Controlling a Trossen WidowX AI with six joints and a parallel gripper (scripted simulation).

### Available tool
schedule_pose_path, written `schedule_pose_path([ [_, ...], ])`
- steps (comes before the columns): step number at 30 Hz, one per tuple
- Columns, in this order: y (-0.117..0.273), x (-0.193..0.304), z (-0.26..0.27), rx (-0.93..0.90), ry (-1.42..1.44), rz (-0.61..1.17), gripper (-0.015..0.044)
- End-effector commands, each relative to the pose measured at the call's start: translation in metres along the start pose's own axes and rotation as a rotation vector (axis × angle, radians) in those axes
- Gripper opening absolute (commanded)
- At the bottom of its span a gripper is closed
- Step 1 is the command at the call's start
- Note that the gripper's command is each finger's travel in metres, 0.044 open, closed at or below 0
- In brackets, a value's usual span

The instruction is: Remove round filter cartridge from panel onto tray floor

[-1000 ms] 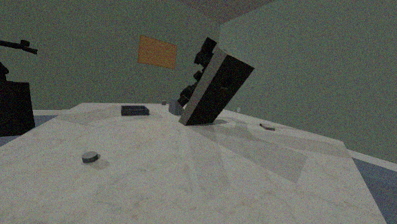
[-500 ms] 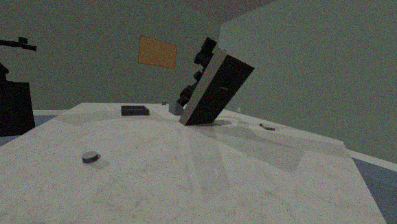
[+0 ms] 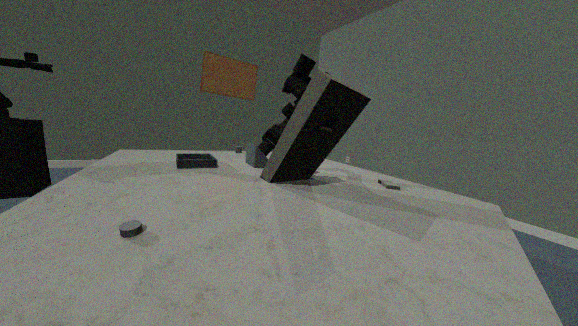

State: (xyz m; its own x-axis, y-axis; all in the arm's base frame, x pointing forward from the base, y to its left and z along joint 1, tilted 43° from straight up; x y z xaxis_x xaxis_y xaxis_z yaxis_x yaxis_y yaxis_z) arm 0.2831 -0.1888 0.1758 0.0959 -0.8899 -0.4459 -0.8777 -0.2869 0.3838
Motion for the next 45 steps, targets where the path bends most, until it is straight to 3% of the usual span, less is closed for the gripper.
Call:
schedule_pose_path([
  [1,-0.009,-0.001,-0.001,-0.011,0.014,0.003,0.0000],
  [24,-0.009,-0.001,-0.001,-0.011,0.014,0.003,0.0000],
  [45,0.072,0.000,-0.001,-0.016,0.011,0.005,0.0000],
])
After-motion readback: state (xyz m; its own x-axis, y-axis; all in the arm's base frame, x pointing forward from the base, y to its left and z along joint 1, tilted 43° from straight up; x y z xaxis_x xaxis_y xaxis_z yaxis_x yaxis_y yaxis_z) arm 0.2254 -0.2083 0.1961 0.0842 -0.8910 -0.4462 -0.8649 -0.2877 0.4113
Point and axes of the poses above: the point midway between the two fingers, 35 mm back from their tips, its own y axis back along the fingers, its own z axis across the jaws, x = y × z, the point moved 4 cm from there along y, back along the fingers, and after that the axes turned 10 degrees about -y, right-handed, at the moved point
